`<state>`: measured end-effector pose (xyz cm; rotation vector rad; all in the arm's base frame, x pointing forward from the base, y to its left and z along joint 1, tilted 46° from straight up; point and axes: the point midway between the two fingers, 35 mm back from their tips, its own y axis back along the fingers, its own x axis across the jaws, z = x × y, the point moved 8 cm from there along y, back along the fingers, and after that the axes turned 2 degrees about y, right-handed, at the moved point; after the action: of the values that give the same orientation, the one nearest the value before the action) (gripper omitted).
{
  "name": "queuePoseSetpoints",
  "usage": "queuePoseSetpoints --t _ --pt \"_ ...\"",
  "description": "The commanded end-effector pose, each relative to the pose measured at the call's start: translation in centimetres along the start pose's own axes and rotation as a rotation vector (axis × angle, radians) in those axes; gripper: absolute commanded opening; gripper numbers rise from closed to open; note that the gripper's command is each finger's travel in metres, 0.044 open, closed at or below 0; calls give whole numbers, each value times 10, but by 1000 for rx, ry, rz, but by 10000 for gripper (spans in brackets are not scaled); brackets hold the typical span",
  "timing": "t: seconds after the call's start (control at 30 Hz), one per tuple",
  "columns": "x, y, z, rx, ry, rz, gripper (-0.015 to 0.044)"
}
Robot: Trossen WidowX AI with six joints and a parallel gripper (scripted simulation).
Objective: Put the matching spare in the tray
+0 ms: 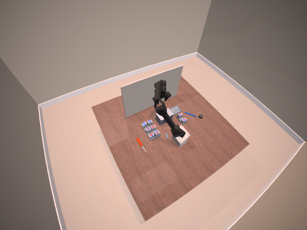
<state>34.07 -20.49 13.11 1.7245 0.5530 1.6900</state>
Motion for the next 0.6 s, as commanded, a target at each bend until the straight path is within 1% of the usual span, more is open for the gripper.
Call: queuePoseSetpoints --t 0.0,0.1,0.27,0.43,0.57 --pt "19 -4 -1 2 81 -7 440" --pt "55 -12 -7 6 235 -25 440" --pt "98 -21 -19 9 469 -33 440" --pt "163 -38 -52 9 882 -27 440" --pt "203 -51 -87 2 1212 -8 440"
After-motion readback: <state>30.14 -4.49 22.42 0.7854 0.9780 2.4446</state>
